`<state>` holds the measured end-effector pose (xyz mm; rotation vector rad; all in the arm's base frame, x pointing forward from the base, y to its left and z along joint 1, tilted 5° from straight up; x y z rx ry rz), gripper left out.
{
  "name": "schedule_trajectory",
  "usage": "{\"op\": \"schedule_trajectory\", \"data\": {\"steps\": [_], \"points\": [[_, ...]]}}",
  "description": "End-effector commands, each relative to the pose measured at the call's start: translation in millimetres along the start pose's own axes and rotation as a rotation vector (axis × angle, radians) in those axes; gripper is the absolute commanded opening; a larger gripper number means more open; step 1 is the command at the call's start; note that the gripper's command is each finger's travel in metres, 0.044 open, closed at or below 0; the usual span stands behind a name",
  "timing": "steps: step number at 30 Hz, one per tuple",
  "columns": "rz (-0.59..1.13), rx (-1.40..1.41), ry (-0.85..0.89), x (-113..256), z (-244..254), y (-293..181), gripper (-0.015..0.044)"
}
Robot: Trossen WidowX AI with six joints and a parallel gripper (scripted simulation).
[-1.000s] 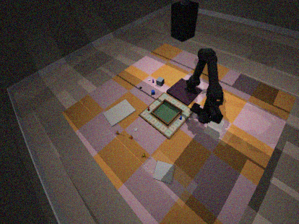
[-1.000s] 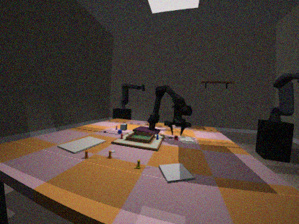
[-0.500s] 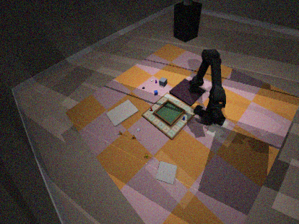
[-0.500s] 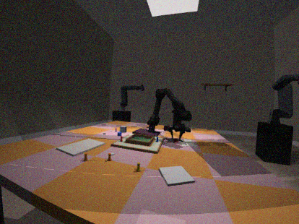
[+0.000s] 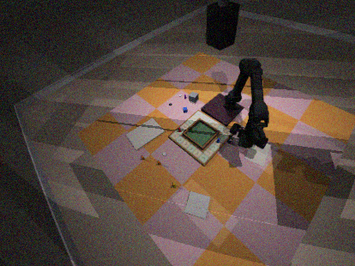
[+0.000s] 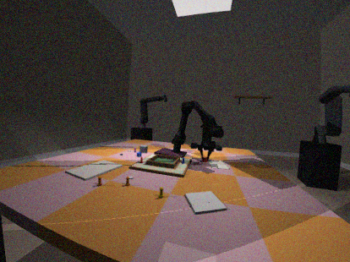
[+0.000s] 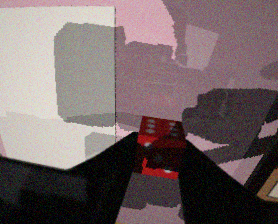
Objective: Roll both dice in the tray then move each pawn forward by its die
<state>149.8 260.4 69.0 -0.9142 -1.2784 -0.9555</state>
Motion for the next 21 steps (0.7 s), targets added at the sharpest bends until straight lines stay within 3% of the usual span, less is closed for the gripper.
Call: {"op": "schedule_trajectory", "data": {"steps": [1,21], "points": [[-0.012,0.004,0.014,18.8,3.2,5.3,0.0000],[-0.013,0.004,0.013,109.4,-6.1,7.5,0.0000]]}}
Point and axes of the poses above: the point midway between the two fingers, 35 mm back from their tips, its own x axis back along the fingers, its own z axis across the jaws, y = z × x, the point moved 1 cm from there along x, back along the fingers, and after that the axes turned 2 degrees about x, right-handed, at the moved point
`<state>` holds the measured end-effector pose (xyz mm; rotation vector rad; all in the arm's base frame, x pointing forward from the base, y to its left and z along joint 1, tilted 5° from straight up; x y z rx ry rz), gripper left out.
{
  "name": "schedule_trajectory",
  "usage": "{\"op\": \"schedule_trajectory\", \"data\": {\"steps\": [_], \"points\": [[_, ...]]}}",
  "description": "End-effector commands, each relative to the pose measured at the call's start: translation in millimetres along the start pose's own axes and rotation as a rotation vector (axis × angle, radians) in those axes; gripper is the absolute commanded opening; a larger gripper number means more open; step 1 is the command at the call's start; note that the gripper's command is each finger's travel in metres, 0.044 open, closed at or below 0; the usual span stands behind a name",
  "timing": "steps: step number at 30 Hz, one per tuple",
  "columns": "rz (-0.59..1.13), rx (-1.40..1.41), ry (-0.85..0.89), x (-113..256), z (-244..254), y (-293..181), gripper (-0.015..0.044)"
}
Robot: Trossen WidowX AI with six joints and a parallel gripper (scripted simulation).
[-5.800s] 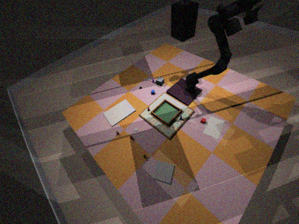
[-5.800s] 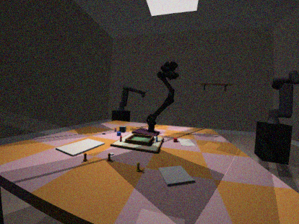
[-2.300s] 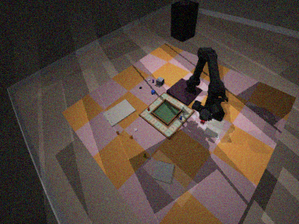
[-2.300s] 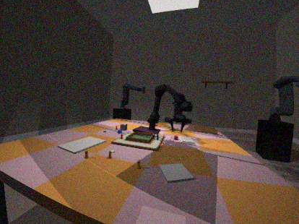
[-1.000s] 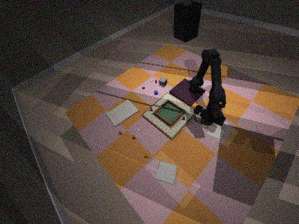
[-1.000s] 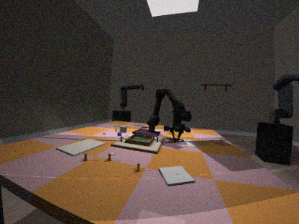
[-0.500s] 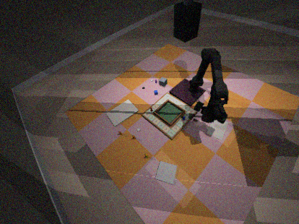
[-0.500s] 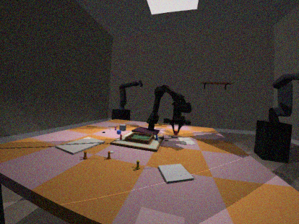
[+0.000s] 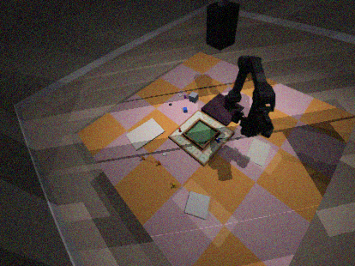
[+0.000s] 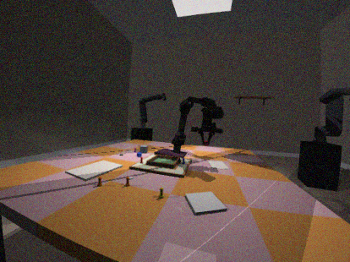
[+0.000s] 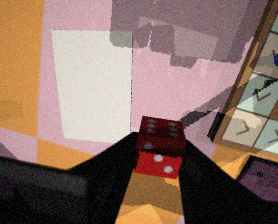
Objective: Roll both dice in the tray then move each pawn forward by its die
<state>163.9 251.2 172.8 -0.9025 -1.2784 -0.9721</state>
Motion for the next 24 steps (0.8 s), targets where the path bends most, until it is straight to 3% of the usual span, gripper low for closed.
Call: {"op": "schedule_trajectory", "data": {"steps": [1,24], "points": [[0.002,0.004,0.004,4.4,-2.5,1.5,0.0000],[-0.013,-0.066,-0.010,-13.9,-111.0,55.8,0.0000]]}}
Point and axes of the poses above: the point midway between the two fingers, 35 mm back from their tips, its own x axis back along the fingers, its own z axis across the jaws, y = z × x, the point moved 1 cm from there along x, back along the fingers, and after that the axes turned 2 degrees about x, right-handed, at the moved point
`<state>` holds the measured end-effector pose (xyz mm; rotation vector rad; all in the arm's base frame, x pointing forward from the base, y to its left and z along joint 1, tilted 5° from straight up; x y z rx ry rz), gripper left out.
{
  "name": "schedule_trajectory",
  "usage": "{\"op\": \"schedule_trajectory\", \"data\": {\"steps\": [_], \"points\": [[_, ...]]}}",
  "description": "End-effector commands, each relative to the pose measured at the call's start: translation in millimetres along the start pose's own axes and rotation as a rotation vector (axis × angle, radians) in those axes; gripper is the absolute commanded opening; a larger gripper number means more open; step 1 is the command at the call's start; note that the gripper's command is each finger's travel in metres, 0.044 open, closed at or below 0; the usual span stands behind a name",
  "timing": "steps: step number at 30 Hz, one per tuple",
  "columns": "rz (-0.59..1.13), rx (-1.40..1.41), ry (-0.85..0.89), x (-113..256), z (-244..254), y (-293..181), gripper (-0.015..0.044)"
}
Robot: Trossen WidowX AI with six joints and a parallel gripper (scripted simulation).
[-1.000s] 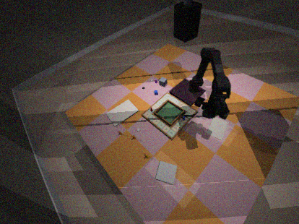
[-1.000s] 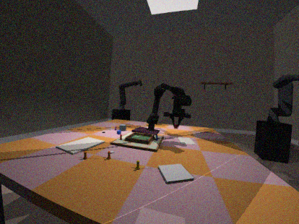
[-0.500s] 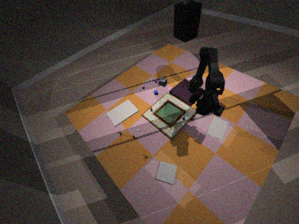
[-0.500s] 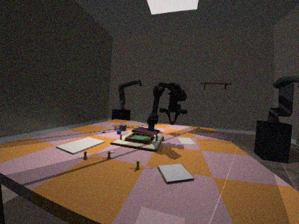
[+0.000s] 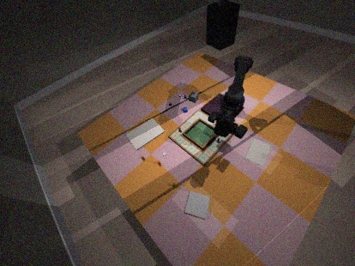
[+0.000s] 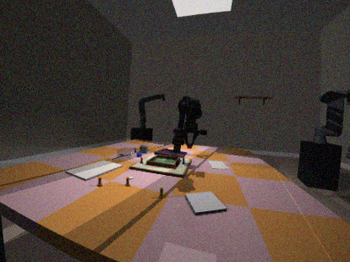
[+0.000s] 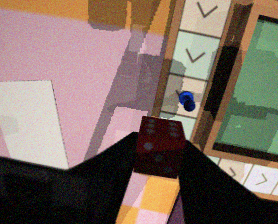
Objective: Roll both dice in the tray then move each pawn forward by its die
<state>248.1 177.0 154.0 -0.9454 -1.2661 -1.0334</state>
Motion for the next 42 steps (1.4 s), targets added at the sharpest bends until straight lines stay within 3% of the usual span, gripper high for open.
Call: {"op": "schedule_trajectory", "data": {"steps": [1,27,42], "points": [[0.006,-0.002,-0.007,-5.0,-16.3,4.2,0.0000],[0.009,-0.066,-0.018,-25.8,-141.9,14.2,0.0000],[-0.472,-0.064,-0.056,-33.8,-141.9,18.8,0.0000]]}}
Point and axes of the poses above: the point midway between the two fingers, 35 mm back from their tips, its own x axis back along the fingers, its own z axis across the jaws, y = z × x, the point moved 1 cm from there along x, back along the fingers, and after that the axes turned 2 degrees about x, right-handed, at the moved point
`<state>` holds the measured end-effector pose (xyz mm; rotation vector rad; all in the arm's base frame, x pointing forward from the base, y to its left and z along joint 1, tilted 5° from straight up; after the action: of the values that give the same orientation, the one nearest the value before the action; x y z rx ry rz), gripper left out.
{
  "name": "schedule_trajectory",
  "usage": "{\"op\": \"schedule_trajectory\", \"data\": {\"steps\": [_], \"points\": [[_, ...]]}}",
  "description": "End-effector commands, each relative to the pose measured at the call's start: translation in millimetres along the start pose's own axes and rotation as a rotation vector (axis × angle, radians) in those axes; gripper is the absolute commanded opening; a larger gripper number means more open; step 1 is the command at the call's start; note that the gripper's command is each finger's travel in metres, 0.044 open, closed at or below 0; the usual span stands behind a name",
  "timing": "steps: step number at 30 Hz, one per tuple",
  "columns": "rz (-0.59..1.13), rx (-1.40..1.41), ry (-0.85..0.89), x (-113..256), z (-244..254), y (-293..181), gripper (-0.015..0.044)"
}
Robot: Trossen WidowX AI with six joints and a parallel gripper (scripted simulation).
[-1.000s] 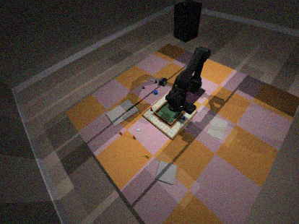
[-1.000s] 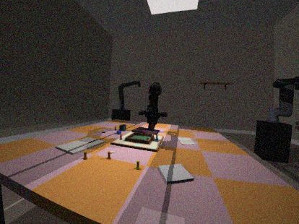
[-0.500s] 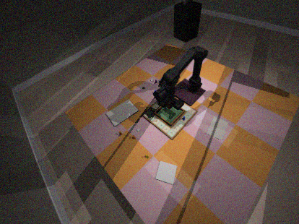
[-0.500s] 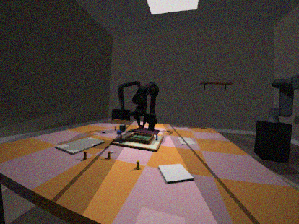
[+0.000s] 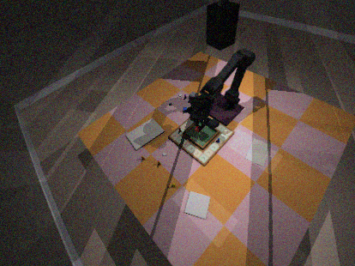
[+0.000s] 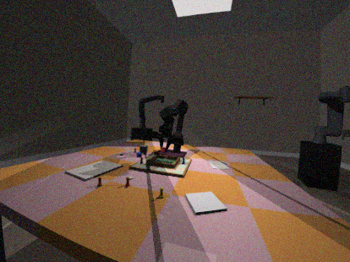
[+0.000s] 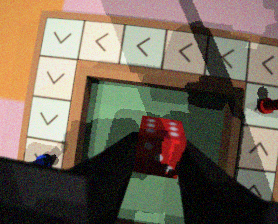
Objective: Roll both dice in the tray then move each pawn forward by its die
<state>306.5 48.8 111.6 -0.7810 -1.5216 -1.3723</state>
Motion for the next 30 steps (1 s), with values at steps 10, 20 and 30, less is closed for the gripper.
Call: {"op": "schedule_trajectory", "data": {"steps": [10,20,30], "points": [[-0.401,-0.007,-0.005,-3.2,-0.2,-3.9,0.0000],[-0.421,-0.007,-0.005,34.3,0.4,-23.8,0.0000],[-0.424,-0.014,-0.009,33.4,-0.3,-24.0,0.0000]]}}
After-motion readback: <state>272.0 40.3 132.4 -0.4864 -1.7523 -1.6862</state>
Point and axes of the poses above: the point midway between the two fingers, 35 mm back from their tips, its own x axis back along the fingers, its own z axis across the jaws, y = z × x, the point moved 1 cm from there along x, back along the fingers, and after that the axes turned 2 degrees about x, right-handed, at the moved point
